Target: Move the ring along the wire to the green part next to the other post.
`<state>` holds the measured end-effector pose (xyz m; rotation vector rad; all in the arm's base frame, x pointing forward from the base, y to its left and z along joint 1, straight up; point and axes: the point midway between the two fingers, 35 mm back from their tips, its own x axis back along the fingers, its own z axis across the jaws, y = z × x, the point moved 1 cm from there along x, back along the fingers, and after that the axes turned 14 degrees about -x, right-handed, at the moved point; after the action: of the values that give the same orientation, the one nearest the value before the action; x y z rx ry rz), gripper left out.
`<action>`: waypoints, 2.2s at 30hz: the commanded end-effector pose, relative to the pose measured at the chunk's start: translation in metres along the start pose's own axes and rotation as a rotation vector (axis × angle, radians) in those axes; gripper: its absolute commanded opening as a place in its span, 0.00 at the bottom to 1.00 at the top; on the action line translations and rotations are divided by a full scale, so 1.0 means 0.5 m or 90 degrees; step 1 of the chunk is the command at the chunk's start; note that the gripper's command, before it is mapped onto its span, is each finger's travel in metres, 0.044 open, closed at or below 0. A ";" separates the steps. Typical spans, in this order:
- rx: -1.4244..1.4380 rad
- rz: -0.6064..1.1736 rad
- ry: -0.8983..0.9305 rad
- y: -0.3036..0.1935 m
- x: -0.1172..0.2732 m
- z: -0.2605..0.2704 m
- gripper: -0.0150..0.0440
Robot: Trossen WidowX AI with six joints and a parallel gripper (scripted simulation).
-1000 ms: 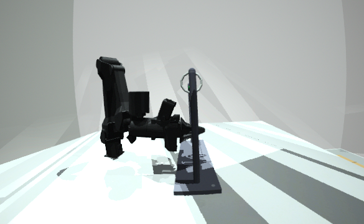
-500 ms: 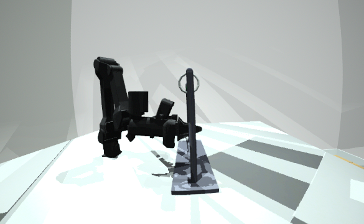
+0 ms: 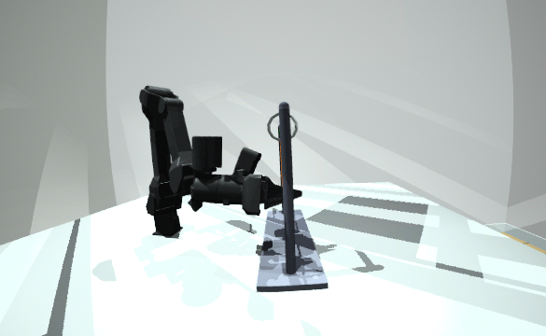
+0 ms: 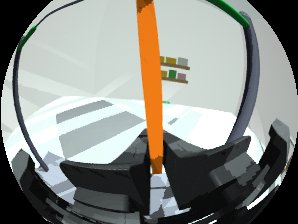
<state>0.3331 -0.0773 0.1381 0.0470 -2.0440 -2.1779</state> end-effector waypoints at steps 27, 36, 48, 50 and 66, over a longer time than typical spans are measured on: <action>0.059 0.025 -0.010 -0.013 0.005 0.024 0.00; -0.002 0.095 -0.008 -0.018 0.029 0.058 0.00; -0.140 0.172 0.031 -0.025 0.059 0.139 0.00; -0.158 0.172 0.038 -0.025 0.059 0.150 0.00; -0.248 0.172 0.082 -0.018 0.061 0.215 0.00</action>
<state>0.2901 0.0198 0.1387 -0.1290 -1.4693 -2.2692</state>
